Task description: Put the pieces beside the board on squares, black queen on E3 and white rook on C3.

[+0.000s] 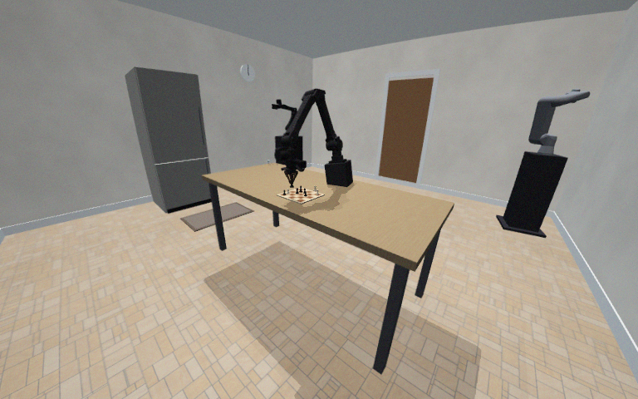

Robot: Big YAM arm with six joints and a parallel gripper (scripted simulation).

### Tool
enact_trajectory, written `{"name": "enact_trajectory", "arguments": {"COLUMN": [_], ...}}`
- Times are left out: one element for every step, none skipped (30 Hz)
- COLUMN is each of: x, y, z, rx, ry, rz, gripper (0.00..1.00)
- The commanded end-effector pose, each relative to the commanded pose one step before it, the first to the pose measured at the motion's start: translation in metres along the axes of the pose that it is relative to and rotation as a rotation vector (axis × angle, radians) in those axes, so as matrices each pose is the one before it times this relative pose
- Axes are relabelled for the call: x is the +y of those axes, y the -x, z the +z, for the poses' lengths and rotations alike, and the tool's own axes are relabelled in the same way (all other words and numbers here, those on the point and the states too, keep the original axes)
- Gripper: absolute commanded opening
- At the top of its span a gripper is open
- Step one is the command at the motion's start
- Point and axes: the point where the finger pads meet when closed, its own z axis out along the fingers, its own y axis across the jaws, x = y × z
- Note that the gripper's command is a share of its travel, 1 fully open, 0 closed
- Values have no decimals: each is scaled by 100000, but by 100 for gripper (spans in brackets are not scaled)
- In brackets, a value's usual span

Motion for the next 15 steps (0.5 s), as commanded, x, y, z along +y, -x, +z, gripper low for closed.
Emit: {"name": "enact_trajectory", "arguments": {"x": [-538, 16, 14, 11, 11, 11, 10, 10, 9, -52, -171, 44, 56, -135, 0], "y": [59, -232, -141, 0, 0, 0, 0, 0, 0, 210, 211, 100, -74, -204, 0], "z": [820, 539, 525, 495, 484, 468, 446, 420, 390, 298, 211, 282, 274, -92, 0], "rx": [-527, 20, 10, -6, -6, -6, -6, -5, -5, -31, -38, -13, 8, -1, 0], "ry": [-1956, 91, 60, 12, 12, 11, 11, 10, 9, -161, -376, 44, 118, -599, 0], "rz": [-1473, 466, 282, -2, -2, -2, -2, -2, -1, -412, -387, -211, 136, 418, 0], "gripper": [0, 0, 0, 0, 0, 0, 0, 0, 0, 0, 0, 0, 0, 0, 0]}}
